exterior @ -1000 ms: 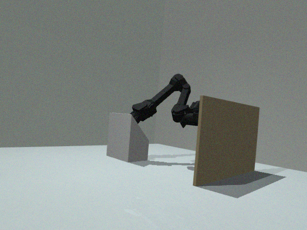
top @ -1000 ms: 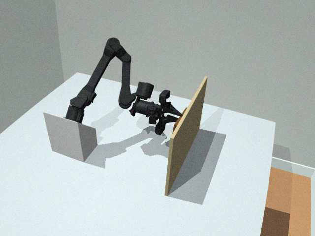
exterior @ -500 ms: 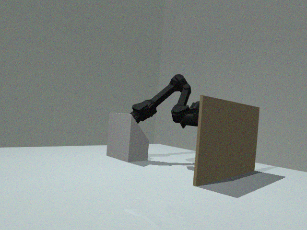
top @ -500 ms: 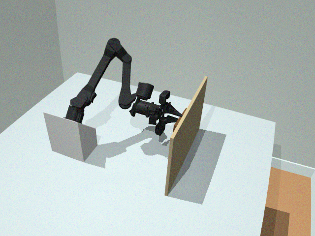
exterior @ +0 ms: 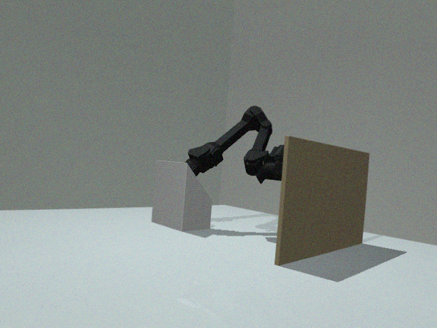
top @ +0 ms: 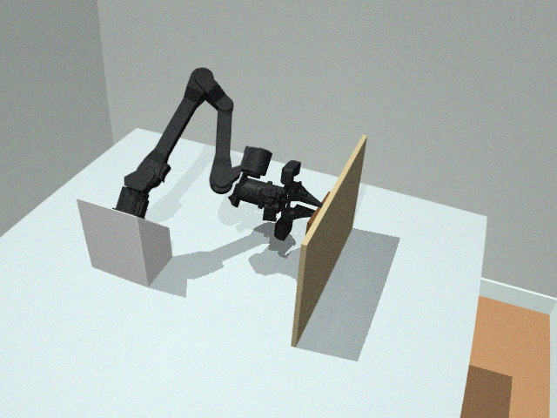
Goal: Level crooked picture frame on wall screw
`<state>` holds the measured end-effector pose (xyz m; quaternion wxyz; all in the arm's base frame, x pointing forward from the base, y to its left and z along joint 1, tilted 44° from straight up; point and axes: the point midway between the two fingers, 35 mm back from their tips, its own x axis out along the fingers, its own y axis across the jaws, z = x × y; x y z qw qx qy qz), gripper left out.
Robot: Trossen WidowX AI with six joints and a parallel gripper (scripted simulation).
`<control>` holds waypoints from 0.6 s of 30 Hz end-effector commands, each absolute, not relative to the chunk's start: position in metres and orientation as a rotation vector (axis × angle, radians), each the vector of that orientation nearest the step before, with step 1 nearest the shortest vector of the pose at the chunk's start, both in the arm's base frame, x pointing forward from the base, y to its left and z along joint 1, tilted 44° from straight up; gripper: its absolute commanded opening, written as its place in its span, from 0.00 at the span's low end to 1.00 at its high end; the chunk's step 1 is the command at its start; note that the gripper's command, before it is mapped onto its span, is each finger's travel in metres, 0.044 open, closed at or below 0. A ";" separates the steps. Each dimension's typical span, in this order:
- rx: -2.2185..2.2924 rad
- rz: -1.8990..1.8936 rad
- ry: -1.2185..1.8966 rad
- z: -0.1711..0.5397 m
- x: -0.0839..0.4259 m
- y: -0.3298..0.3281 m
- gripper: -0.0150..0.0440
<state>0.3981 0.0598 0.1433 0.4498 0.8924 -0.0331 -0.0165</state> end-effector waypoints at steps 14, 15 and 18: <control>2.275 -0.038 -0.084 0.143 0.398 0.060 0.25; 2.285 -0.038 -0.085 0.143 0.398 0.060 0.25; 2.296 -0.037 -0.085 0.142 0.398 0.060 0.25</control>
